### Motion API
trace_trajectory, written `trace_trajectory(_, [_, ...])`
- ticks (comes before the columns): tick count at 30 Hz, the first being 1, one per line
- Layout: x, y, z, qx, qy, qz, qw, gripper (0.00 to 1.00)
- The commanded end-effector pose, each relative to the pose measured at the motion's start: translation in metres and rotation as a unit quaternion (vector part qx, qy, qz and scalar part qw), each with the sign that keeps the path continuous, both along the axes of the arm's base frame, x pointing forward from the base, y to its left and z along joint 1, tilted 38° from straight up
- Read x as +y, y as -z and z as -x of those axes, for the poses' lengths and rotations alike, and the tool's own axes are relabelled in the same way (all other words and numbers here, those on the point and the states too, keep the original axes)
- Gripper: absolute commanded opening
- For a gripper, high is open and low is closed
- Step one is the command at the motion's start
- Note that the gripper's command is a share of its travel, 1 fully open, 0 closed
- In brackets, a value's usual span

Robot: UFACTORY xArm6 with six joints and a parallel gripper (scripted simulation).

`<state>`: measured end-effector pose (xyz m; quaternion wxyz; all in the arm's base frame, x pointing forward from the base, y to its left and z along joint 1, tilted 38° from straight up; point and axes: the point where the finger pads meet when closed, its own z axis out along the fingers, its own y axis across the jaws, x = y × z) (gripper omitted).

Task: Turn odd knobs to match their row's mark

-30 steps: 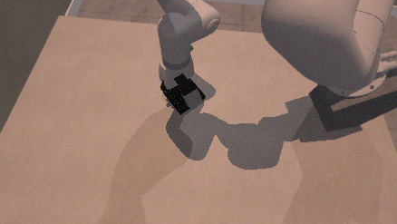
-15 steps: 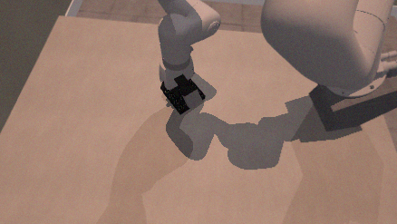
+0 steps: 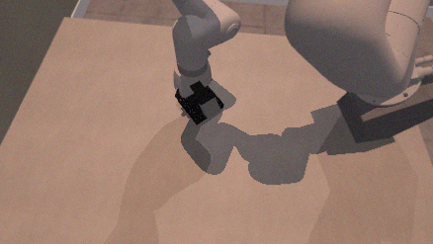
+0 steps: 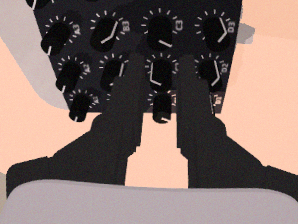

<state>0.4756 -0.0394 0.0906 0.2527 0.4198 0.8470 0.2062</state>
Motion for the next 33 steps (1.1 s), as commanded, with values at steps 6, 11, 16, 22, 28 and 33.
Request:
trace_trajectory(6, [-0.0003, -0.0008, -0.0004, -0.001, 0.0, 0.0, 1.0, 0.19])
trace_trajectory(11, [-0.0003, -0.0008, -0.0004, -0.001, 0.0, 0.0, 1.0, 0.19])
trace_trajectory(16, [-0.0003, -0.0008, -0.0004, -0.001, 0.0, 0.0, 1.0, 0.08])
trace_trajectory(22, [-0.0003, -0.0008, -0.0004, -0.001, 0.0, 0.0, 1.0, 0.08])
trace_trajectory(28, [-0.0003, -0.0008, -0.0004, -0.001, 0.0, 0.0, 1.0, 0.08])
trace_trajectory(33, [-0.0003, -0.0008, -0.0004, -0.001, 0.0, 0.0, 1.0, 0.08])
